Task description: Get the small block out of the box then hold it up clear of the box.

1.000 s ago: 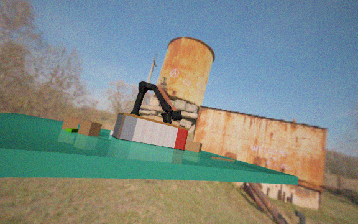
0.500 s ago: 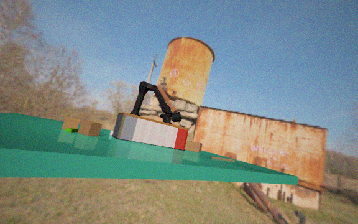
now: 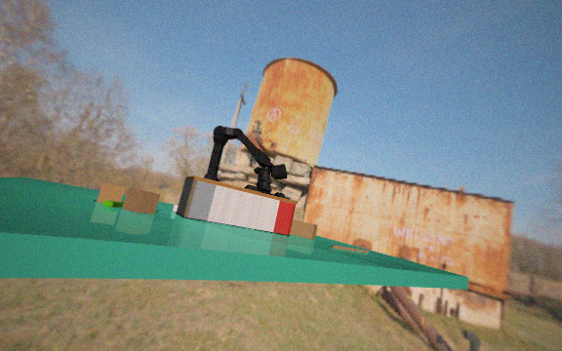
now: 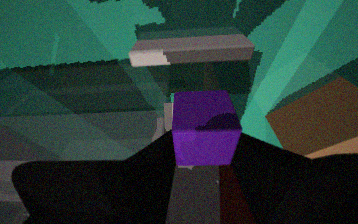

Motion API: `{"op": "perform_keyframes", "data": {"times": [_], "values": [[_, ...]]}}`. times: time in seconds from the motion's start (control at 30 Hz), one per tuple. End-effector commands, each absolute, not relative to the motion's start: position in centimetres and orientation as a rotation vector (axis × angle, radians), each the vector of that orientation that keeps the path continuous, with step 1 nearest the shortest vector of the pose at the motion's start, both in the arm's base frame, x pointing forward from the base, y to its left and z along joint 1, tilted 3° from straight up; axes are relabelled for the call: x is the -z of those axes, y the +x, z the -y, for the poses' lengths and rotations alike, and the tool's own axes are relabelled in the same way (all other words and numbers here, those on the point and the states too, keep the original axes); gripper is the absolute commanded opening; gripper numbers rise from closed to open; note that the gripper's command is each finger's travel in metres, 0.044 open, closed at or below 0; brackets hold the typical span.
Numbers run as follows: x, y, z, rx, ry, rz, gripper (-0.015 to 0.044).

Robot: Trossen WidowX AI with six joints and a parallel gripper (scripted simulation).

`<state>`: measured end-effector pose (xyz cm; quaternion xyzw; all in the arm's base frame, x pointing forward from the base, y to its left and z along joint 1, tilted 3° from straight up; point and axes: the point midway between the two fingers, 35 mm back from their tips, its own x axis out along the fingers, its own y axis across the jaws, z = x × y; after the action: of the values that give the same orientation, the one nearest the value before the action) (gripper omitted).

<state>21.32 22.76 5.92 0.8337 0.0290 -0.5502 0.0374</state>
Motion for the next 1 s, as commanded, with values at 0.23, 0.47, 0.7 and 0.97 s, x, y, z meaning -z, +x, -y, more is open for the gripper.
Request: {"op": "perform_keyframes", "data": {"times": [0.23, 0.47, 0.7, 0.97], "values": [[-9.1, 21.3, -22.0, 1.667, 2.482, -0.268, 0.0], [-12.0, 21.0, -20.8, 1.592, 2.389, -0.492, 0.0], [-14.8, 20.3, -19.4, 1.477, 2.299, -0.701, 0.0], [-16.9, 19.6, -18.2, 1.361, 2.229, -0.849, 0.0]]}}
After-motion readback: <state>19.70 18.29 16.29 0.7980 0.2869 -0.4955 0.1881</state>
